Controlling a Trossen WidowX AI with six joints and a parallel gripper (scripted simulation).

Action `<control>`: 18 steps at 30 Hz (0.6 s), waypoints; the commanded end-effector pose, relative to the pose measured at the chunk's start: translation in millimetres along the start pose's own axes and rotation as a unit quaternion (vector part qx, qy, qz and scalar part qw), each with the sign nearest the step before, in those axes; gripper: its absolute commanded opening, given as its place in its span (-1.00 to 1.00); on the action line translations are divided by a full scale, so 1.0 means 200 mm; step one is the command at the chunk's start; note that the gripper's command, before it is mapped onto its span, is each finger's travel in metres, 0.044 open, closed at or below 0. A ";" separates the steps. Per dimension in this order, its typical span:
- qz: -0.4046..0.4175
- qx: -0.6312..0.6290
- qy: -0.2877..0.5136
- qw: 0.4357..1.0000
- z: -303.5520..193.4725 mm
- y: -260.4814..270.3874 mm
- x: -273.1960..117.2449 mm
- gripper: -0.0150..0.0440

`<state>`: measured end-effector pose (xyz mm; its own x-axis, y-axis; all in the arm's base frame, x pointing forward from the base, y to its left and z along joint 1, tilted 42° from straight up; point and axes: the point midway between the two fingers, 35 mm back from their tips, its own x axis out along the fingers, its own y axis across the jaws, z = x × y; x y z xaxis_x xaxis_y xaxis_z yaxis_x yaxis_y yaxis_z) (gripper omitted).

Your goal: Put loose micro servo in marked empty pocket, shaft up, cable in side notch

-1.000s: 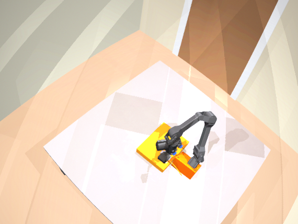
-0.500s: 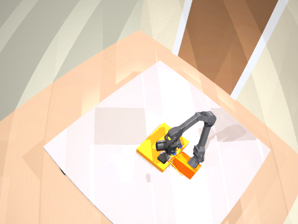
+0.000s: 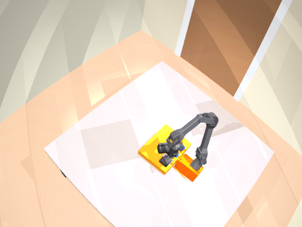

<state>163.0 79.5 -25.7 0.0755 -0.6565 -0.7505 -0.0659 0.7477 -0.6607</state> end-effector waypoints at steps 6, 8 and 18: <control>-0.001 -0.002 -0.003 1.000 0.00 0.00 0.04 -0.49; -0.001 -0.002 -0.003 1.000 0.00 0.00 0.05 -0.49; -0.002 -0.002 -0.003 1.000 0.00 0.00 0.09 -0.49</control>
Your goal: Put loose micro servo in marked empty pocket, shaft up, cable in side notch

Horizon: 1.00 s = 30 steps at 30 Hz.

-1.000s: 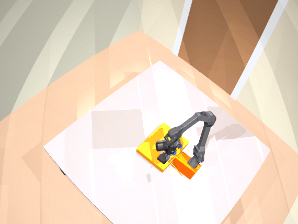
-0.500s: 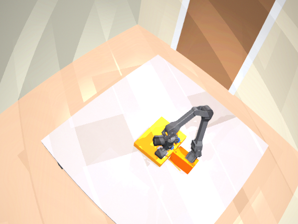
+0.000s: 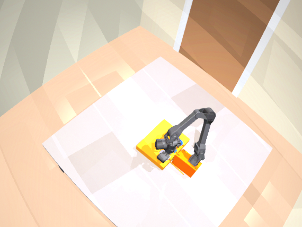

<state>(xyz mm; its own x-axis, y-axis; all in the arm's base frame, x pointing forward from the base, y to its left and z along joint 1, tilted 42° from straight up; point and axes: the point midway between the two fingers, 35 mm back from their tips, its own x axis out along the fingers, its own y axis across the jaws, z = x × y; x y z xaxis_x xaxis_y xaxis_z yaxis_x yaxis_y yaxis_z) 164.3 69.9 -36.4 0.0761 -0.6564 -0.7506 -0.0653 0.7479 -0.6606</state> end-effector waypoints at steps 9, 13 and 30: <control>-0.002 -0.002 -0.003 1.000 0.00 0.00 0.05 -0.49; -0.002 -0.002 -0.003 1.000 0.00 0.00 0.07 -0.49; -0.001 -0.003 -0.003 1.000 0.00 0.00 -0.05 0.14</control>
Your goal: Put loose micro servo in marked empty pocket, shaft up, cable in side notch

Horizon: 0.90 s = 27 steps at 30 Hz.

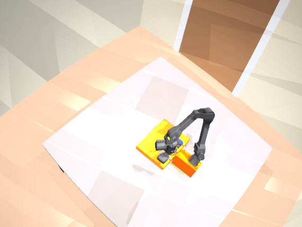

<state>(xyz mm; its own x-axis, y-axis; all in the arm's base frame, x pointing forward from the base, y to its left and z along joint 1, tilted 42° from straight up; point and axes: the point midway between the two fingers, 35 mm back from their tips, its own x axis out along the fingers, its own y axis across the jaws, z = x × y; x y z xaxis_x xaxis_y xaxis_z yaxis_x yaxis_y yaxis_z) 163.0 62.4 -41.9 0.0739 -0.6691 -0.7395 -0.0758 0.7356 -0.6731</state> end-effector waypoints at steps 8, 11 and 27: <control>0.007 0.003 -0.004 1.000 0.00 0.00 -0.15 0.14; 0.003 0.000 -0.004 1.000 0.00 0.00 -0.14 0.23; 0.008 0.005 -0.006 1.000 0.56 -0.01 -0.48 1.00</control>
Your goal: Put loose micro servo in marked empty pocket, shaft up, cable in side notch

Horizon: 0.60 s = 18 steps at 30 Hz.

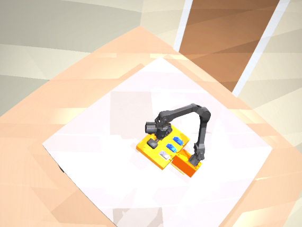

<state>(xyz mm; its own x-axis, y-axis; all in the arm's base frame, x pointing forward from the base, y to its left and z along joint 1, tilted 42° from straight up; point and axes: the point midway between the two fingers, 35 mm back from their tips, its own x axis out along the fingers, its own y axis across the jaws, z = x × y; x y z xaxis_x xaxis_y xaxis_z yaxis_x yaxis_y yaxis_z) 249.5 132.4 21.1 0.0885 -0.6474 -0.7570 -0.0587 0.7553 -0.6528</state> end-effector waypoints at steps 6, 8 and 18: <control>-0.004 -0.003 0.002 1.000 0.08 -0.02 -0.12 1.00; -0.001 0.000 0.001 1.000 0.05 -0.02 -0.22 1.00; 0.000 0.002 0.001 1.000 0.04 -0.03 -0.28 1.00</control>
<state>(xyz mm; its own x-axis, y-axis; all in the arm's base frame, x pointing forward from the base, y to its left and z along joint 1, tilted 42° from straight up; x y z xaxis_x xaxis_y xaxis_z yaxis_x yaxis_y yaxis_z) 253.3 163.5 64.1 0.0892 -0.6525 -0.7525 -0.0603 0.7506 -0.6580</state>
